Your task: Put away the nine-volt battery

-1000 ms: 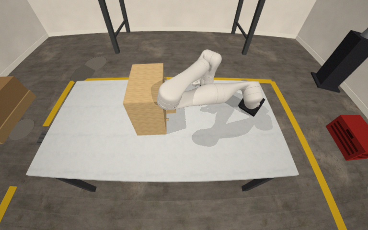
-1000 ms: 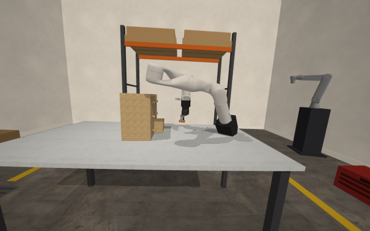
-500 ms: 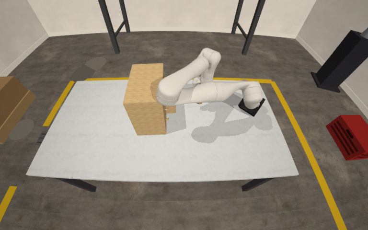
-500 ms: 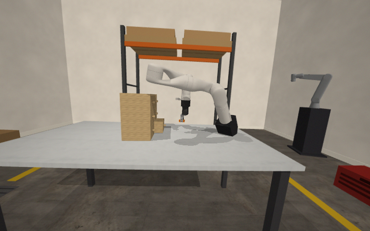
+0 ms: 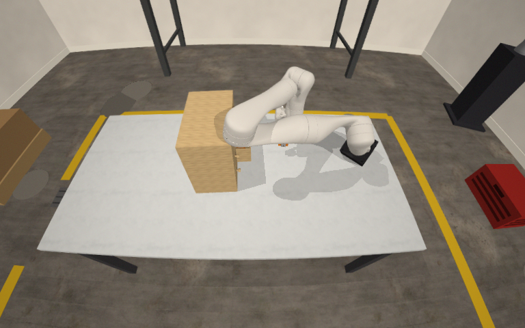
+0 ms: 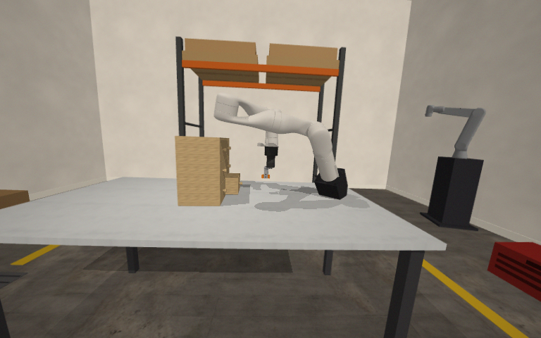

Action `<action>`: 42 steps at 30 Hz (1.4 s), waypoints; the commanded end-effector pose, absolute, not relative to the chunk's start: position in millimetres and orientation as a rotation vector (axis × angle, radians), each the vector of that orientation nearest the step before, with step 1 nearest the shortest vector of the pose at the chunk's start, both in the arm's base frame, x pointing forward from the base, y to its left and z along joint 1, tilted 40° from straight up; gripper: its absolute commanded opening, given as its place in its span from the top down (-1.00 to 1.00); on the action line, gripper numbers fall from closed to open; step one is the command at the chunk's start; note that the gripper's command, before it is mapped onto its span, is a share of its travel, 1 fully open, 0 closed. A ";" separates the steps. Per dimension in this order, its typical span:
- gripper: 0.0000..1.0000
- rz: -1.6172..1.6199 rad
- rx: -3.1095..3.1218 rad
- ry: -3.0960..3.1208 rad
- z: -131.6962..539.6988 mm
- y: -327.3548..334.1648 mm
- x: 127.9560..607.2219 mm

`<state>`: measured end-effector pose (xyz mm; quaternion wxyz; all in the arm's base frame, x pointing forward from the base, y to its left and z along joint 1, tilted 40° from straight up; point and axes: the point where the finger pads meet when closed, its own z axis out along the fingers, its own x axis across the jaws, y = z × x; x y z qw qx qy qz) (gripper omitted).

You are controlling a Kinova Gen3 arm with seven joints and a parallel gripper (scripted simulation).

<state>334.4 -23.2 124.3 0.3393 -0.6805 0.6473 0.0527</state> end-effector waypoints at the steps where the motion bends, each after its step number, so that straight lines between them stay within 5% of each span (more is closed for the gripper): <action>1: -0.02 0.128 -1.779 1.678 123.4 -27.1 334.7; 42: -0.02 0.072 -1.880 1.560 118.7 -36.4 338.3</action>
